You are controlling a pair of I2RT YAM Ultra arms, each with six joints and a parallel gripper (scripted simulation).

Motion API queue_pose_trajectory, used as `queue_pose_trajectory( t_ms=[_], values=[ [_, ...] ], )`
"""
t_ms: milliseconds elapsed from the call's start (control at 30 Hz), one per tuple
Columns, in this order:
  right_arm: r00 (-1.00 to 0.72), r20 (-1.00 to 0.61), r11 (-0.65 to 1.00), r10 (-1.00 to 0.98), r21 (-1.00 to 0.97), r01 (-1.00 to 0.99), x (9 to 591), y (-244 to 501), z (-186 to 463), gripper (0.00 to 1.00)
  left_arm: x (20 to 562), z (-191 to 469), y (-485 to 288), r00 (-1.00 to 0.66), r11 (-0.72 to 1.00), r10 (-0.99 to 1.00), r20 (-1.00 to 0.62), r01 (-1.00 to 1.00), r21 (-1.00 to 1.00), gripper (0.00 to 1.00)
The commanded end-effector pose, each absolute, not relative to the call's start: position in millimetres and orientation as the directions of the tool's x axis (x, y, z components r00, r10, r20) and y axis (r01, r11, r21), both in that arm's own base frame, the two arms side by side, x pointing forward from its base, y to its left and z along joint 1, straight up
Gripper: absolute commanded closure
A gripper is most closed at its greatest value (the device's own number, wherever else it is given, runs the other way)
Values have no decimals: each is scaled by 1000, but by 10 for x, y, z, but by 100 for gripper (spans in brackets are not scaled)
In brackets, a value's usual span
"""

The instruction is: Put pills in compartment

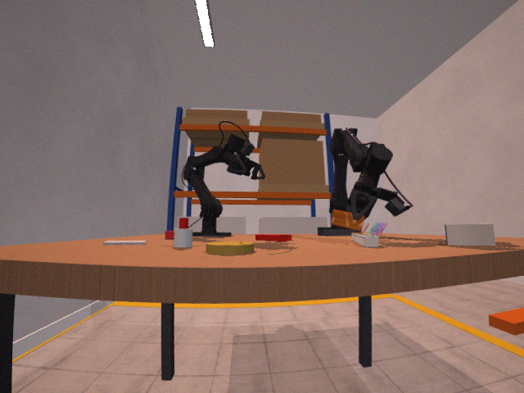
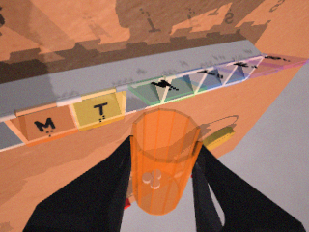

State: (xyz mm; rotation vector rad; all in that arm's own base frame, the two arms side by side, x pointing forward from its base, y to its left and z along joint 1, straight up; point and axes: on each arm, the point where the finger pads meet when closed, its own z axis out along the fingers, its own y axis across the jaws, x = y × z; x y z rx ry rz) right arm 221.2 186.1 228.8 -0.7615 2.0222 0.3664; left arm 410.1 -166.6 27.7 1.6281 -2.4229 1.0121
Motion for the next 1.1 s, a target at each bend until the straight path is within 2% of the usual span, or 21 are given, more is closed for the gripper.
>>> queue_pose_trajectory(
  t_ms=[0, 1067],
  values=[
    [-398, -835, 766, -379, -41, -641, 2205, 1860, 2224, 0, 4155, 357, -1678, -443, 219, -800, 404, -844, -490, 64],
    [-398, -835, 766, -379, -41, -641, 2205, 1860, 2224, 0, 4146, 367, -1663, -426, 186, -769, 476, -862, -471, 64]
  ],
)
